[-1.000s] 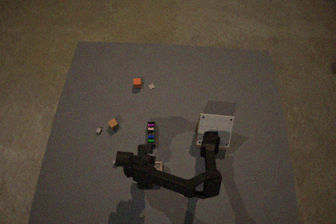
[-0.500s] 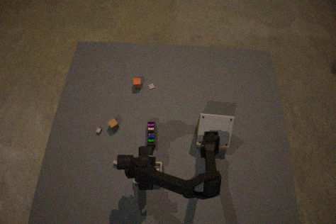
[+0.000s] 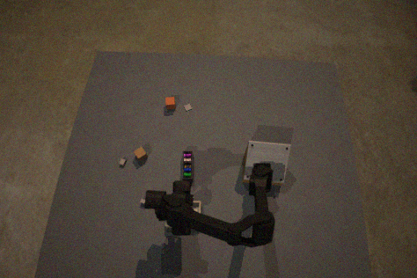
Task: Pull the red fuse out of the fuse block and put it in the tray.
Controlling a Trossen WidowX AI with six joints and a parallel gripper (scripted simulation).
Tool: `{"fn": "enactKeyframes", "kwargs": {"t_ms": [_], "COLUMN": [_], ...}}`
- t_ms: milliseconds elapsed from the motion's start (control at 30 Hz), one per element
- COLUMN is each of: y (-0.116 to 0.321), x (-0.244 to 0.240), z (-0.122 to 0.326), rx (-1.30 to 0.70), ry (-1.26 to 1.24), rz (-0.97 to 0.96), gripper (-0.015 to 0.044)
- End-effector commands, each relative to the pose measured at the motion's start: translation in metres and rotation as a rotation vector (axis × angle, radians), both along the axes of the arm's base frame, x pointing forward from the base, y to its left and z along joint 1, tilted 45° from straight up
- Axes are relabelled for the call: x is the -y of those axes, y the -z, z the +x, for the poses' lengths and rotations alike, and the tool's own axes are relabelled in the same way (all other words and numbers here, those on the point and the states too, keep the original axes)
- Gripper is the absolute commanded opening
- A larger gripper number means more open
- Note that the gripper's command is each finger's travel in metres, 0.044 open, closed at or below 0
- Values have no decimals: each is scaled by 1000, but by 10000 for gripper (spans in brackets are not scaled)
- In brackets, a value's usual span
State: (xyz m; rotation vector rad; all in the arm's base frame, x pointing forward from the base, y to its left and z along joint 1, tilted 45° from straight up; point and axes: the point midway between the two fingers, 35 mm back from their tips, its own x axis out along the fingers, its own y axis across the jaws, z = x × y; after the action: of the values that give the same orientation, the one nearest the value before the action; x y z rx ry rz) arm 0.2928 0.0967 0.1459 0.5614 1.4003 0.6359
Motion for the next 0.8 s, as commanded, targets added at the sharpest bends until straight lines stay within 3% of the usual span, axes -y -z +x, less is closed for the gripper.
{"fn": "enactKeyframes", "kwargs": {"t_ms": [0,767], "y": [-19,-20], "x": [19,21], "z": [1,0], "rx": [11,6], "ry": [10,13], "rz": [0,-2], "gripper": [330,330]}}
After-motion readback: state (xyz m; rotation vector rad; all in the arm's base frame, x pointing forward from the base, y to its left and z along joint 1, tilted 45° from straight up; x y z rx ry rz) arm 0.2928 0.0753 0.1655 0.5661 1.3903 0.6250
